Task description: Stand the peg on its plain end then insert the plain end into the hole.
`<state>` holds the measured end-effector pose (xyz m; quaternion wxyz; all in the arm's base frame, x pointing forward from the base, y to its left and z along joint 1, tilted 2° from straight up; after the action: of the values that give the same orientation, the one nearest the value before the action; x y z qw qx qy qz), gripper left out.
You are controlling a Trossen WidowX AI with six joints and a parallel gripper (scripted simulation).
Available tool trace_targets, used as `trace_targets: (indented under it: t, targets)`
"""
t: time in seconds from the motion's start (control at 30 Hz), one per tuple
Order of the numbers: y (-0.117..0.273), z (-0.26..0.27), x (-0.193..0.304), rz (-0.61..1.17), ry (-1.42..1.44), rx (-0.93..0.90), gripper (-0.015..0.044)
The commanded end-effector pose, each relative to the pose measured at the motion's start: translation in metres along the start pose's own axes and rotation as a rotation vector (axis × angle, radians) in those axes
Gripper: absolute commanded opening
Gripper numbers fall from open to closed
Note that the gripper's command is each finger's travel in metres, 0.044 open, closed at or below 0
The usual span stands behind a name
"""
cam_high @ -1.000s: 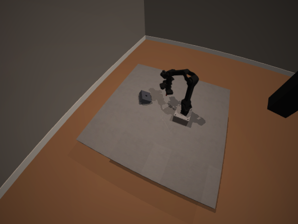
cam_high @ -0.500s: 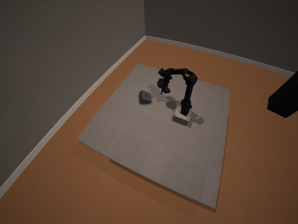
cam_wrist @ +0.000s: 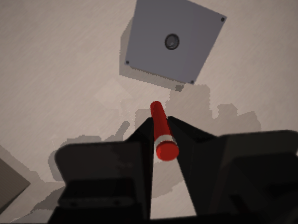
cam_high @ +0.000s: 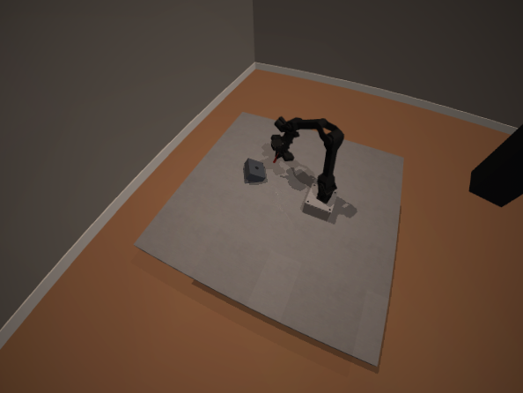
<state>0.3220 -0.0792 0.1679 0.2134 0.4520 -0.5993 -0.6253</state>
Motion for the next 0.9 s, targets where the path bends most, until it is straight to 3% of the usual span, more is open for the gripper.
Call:
trace_targets:
  t: [0.0, 0.33, 0.87]
  targets:
    - [0.000, -0.005, -0.007, -0.042, 0.043, 0.008, 0.0000]
    - [0.001, -0.017, -0.024, -0.152, 0.153, 0.036, 0.0000]
    - [-0.026, -0.021, -0.033, -0.171, 0.172, 0.042, 0.0000]
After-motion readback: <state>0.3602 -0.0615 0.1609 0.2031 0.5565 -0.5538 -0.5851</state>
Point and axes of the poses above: the point midway between the two fingers, 35 mm back from their tips, its own y axis back along the fingers, its own z axis across the jaws, x = y × z, the point moved 9 cm from there along y, back along the fingers, and after that the axes turned 5 degrees about -y, right-handed, at the moved point
